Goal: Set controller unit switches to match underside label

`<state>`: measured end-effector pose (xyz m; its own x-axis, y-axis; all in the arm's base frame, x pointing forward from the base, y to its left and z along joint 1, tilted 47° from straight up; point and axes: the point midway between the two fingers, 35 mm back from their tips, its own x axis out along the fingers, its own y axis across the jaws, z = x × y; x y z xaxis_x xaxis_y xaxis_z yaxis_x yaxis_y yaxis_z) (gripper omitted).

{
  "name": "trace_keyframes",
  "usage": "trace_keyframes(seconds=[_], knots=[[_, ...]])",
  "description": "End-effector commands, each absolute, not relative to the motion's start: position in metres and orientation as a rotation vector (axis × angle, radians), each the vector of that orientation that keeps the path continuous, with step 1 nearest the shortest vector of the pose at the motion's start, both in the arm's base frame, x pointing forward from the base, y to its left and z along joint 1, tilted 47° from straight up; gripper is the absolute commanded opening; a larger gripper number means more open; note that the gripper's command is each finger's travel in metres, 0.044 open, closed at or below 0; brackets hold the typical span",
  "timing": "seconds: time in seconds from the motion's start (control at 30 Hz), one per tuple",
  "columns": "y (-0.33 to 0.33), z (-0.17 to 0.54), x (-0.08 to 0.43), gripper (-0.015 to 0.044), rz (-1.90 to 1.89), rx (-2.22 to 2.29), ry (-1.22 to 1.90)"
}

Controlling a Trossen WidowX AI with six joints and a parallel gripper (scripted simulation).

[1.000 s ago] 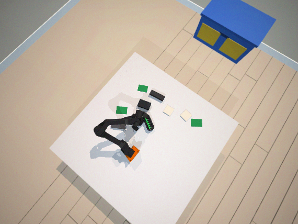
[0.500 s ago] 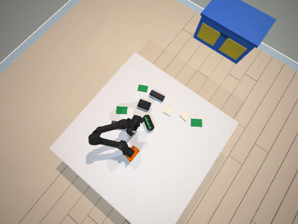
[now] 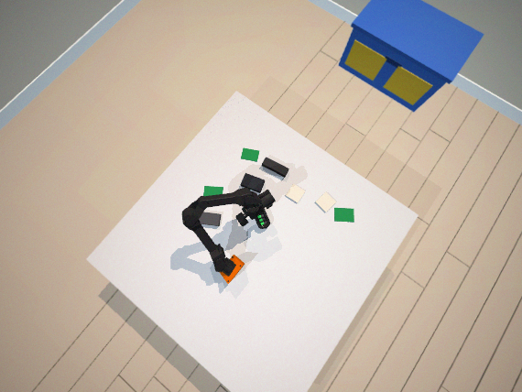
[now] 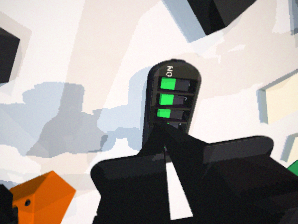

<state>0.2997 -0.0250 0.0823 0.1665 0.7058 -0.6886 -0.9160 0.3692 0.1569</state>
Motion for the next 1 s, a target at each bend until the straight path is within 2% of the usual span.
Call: trace_keyframes(seconds=[0.0,0.4,0.73,0.97], knots=[[-0.041,0.065,0.313,0.0,1.227,-0.253,0.828],[-0.079,0.003,0.336,0.0,1.384,-0.004,0.938],[-0.079,0.003,0.335,0.0,1.374,0.005,0.94],[-0.073,0.032,0.318,0.0,1.221,-0.079,0.925]])
